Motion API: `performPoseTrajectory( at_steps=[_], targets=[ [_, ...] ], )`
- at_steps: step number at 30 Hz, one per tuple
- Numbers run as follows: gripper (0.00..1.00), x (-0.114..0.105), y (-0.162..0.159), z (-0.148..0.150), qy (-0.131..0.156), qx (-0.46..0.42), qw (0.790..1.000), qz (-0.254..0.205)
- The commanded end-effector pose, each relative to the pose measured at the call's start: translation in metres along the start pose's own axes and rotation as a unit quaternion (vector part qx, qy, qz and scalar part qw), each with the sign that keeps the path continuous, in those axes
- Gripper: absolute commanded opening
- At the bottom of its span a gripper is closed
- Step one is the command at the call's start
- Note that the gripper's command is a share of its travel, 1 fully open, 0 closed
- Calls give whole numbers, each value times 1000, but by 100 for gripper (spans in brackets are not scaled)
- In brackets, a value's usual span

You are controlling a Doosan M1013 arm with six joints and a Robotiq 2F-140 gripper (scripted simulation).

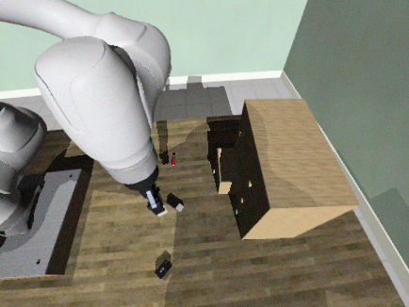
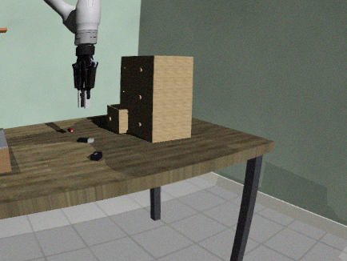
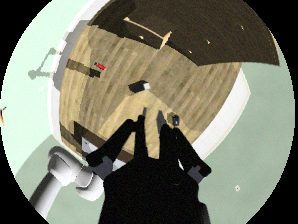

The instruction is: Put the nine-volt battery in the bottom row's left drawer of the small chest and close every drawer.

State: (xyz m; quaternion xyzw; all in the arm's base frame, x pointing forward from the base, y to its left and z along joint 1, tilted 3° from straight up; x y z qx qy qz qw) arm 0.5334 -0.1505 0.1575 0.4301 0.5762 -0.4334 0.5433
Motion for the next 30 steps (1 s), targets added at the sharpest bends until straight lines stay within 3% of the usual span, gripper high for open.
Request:
performPoseTrajectory(
  at_steps=[1, 2, 4, 11, 14, 15, 30],
  targets=[
    [20, 22, -17, 44, 8, -62, 998, 6],
    [20, 22, -17, 44, 8, -62, 998, 6],
    [20, 43, -38, 80, 8, -115, 993, 7],
    [20, 72, -73, 128, 8, -190, 982, 7],
    [20, 75, -76, 131, 8, -196, 981, 8],
    [26, 75, -76, 131, 8, -196, 981, 8],
    [26, 75, -76, 131, 8, -196, 981, 8]
  ],
)
Point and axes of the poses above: the point where the finger pads meet when closed, its own x axis out along the fingers, its own z axis across the jaws, y = z × x, the point moved 7 cm from there along -x, back along the fingers, and after that the axes turned 3 degrees about -x, right-handed, at the moved point
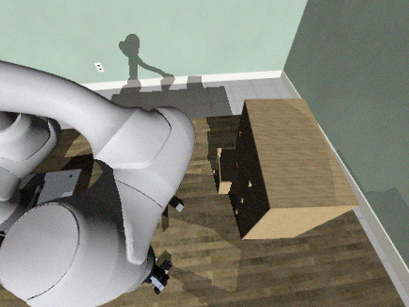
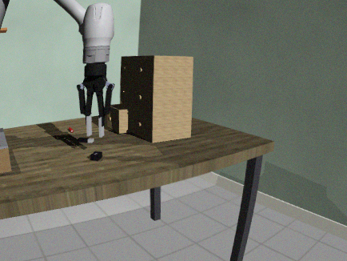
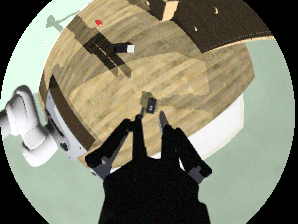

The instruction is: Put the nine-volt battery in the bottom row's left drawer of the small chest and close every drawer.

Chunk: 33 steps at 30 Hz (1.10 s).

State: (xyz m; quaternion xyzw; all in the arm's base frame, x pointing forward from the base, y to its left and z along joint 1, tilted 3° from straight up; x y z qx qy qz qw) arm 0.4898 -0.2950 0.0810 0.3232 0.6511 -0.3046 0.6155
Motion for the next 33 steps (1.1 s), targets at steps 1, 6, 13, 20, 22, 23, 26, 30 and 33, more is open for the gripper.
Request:
performPoseTrajectory(
  at_steps=[1, 6, 13, 20, 22, 23, 26, 30, 33],
  targets=[
    [26, 0, 0, 0, 0, 0, 1000, 0],
    [26, 0, 0, 0, 0, 0, 1000, 0],
    [26, 3, 0, 0, 0, 0, 1000, 0],
    [26, 16, 0, 0, 0, 0, 1000, 0],
    [26, 19, 0, 0, 0, 0, 1000, 0],
    [26, 19, 0, 0, 0, 0, 1000, 0],
    [26, 27, 0, 0, 0, 0, 1000, 0],
    [26, 37, 0, 0, 0, 0, 1000, 0],
    [26, 43, 0, 0, 0, 0, 1000, 0]
  ],
)
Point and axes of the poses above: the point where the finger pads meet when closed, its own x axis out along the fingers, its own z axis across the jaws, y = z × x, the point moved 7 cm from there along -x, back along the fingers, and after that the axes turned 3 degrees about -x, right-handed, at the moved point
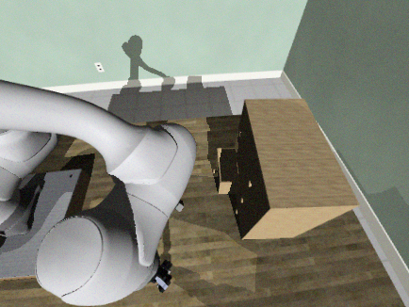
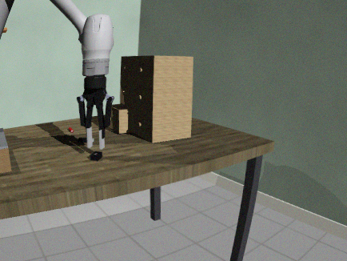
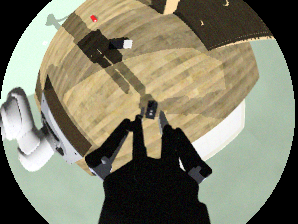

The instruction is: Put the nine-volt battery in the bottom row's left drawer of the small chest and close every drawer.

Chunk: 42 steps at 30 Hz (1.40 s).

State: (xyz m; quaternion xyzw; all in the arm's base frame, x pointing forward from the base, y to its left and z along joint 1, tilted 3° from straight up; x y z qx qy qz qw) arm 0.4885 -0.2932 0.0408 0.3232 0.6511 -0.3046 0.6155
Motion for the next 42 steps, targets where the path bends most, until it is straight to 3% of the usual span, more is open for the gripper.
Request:
performPoseTrajectory(
  at_steps=[1, 42],
  targets=[
    [26, 5, 0, 0, 0, 0, 1000, 0],
    [26, 19, 0, 0, 0, 0, 1000, 0]
  ],
)
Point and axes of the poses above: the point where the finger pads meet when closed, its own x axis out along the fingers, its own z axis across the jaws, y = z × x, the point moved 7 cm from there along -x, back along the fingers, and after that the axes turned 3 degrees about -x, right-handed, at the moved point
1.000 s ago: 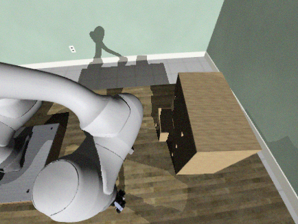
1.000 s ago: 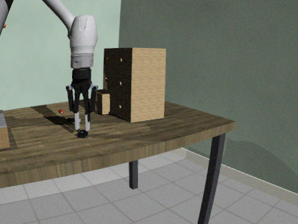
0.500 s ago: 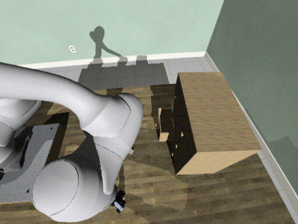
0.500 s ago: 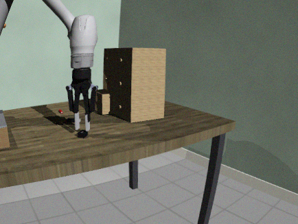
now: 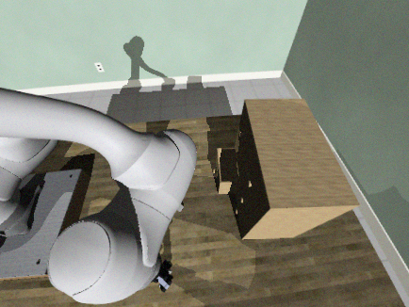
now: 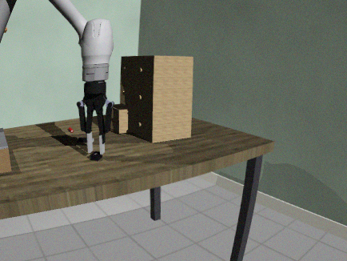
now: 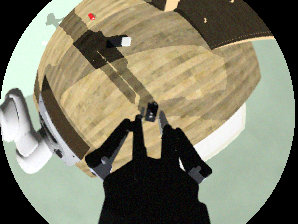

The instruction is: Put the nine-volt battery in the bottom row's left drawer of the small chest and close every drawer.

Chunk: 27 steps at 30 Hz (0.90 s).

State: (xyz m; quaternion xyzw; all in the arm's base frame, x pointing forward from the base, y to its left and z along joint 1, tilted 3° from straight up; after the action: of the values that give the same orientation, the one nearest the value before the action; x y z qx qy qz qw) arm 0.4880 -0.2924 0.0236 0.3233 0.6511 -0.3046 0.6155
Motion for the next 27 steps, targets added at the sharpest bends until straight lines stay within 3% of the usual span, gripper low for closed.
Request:
performPoseTrajectory(
  at_steps=[1, 9, 27],
  targets=[
    [26, 4, 0, 0, 0, 0, 1000, 0],
    [26, 19, 0, 0, 0, 0, 1000, 0],
    [26, 19, 0, 0, 0, 0, 1000, 0]
  ],
)
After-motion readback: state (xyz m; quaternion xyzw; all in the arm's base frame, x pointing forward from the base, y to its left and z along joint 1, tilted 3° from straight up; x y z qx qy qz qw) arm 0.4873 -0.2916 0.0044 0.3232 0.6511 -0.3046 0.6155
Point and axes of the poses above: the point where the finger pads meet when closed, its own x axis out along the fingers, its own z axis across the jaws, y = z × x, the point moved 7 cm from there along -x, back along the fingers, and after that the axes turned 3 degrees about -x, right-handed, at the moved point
